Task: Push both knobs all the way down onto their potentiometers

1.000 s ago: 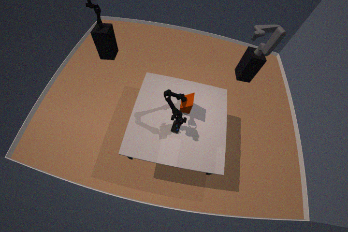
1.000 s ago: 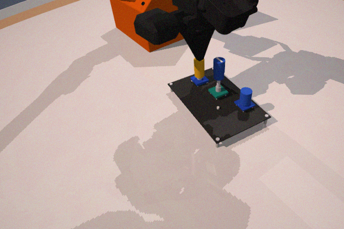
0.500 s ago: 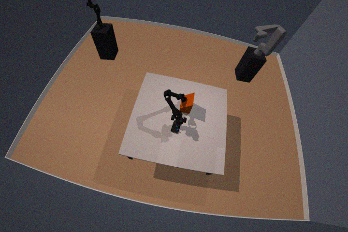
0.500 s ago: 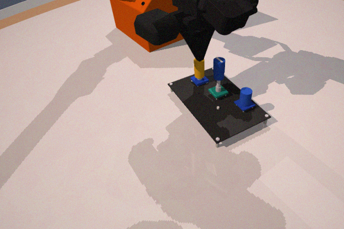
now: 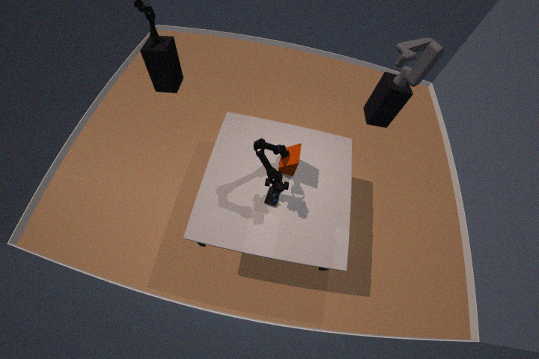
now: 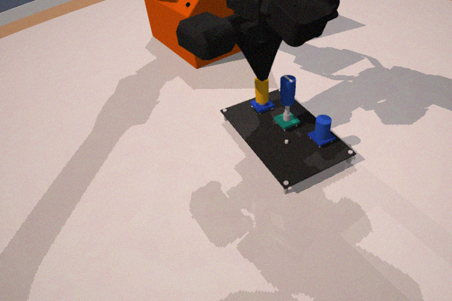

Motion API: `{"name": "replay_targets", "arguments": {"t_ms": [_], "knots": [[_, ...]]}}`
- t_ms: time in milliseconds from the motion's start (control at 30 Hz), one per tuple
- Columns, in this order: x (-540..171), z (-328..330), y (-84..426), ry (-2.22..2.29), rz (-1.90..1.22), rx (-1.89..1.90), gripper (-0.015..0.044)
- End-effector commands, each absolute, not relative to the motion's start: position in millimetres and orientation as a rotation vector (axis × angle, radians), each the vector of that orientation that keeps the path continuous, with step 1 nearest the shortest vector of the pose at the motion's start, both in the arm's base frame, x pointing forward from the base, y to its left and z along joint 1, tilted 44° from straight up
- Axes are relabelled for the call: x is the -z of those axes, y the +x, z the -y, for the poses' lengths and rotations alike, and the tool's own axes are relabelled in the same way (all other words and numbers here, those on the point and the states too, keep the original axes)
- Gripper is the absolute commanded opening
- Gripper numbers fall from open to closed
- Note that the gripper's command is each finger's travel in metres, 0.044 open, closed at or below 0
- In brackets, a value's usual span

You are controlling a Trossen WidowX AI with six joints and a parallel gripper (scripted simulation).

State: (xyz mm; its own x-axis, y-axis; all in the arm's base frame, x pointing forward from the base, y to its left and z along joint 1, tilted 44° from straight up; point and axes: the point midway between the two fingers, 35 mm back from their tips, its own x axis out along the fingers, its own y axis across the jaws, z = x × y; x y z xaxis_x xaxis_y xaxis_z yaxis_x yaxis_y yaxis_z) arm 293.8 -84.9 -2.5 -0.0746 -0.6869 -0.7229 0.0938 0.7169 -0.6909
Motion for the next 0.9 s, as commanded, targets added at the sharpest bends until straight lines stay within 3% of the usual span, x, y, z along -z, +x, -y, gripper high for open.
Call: {"name": "replay_targets", "arguments": {"t_ms": [0, 567, 833, 867], "knots": [[5.4, 89.4, 293.3, -0.497, -1.525, 0.706, 0.0000], [-12.7, 71.9, 295.5, -0.496, -1.525, 0.706, 0.0000], [-8.8, 75.1, 292.0, -0.505, -1.535, 0.706, 0.0210], [-9.1, 74.2, 292.7, -0.502, -1.530, 0.705, 0.0184]]}}
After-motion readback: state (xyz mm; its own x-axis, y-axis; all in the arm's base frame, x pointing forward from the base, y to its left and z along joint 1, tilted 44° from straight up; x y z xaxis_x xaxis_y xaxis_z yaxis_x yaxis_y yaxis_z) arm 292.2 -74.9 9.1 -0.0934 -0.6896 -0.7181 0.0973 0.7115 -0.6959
